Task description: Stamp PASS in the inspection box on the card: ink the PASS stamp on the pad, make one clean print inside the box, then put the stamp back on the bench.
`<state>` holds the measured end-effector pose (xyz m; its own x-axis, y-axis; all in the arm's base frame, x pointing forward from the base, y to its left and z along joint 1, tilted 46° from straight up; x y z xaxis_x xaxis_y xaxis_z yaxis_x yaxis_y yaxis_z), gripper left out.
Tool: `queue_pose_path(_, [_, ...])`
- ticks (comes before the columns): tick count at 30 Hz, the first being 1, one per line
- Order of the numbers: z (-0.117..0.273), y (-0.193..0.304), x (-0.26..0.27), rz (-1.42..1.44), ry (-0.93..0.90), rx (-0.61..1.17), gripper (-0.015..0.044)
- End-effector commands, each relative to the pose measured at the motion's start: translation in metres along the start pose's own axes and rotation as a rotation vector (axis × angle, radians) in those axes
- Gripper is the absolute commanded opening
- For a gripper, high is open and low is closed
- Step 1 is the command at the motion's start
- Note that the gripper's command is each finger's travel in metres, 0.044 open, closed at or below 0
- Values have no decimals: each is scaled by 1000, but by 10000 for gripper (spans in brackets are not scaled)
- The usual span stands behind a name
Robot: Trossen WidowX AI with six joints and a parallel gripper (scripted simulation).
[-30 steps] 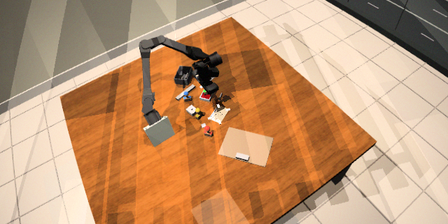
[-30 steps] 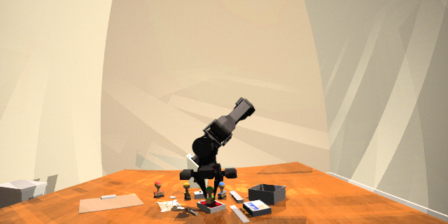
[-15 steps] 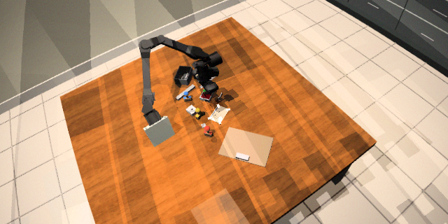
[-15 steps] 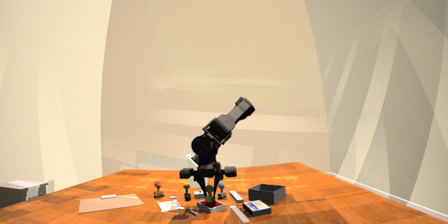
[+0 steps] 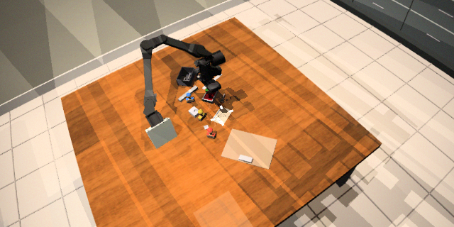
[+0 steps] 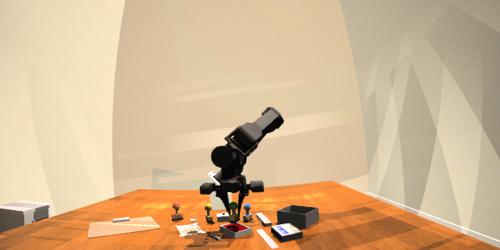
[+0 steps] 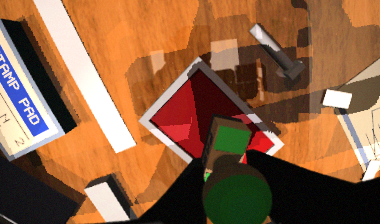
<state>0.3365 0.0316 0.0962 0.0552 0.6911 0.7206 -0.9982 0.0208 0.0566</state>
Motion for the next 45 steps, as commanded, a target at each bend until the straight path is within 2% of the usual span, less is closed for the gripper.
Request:
queue_pose_path(1, [7,-1,0,5,3,-5,0])
queue_pose_path(21, [36,-1,-3,18,5,-5,0])
queue_pose_path(45, [38,15,-134,494,21,-4,0])
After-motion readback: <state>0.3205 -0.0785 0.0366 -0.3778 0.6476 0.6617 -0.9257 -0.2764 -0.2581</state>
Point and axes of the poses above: the point midway between the two fingers, 35 mm back from their tips, its own z axis back along the fingers, its own x axis across the jaws, y = z × x, the point moved 8 cm from there along z, back along the fingers, and after that the axes turned 3 degrees about -z, right-handed, at the moved point
